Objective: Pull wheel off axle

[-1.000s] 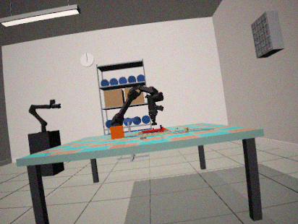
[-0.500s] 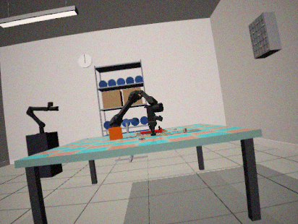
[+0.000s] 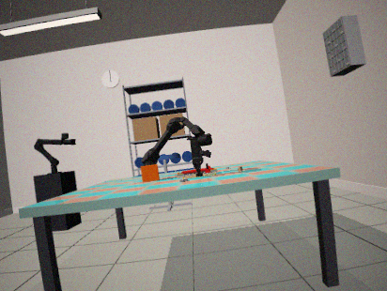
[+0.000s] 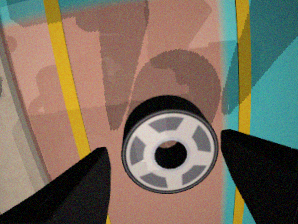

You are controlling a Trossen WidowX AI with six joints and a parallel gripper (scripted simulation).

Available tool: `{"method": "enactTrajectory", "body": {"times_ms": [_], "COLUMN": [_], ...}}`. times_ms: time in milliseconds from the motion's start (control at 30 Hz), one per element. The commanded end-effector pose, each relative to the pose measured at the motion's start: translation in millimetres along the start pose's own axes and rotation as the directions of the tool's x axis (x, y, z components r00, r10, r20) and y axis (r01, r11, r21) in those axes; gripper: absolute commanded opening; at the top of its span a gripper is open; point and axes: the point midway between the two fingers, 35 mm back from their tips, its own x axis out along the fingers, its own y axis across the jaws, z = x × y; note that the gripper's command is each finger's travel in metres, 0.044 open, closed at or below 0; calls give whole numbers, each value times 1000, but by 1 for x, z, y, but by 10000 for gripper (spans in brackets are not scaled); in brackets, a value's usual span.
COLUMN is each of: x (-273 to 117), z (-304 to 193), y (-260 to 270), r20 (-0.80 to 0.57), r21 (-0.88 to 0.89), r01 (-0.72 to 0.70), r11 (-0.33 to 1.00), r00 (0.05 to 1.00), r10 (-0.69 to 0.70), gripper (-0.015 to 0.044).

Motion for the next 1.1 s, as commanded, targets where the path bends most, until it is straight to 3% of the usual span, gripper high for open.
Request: {"method": "enactTrajectory", "body": {"times_ms": [0, 133, 300, 500, 633, 1067], "x": [-19, -56, -59, -85, -103, -104], "z": [3, 1, 1, -46, -81, -83], "y": [-2, -2, -2, 15, 32, 33], "r20": [6, 6, 6, 6, 1, 1], "r21": [-5, 2, 2, 11, 7, 7], "r01": [7, 4, 4, 3, 3, 3], "r11": [1000, 1000, 1000, 1000, 1000, 1000], "r00": [1000, 1000, 1000, 1000, 1000, 1000], "r10": [-7, -4, -4, -4, -3, -3], "gripper": [300, 300, 300, 440, 440, 440]}}
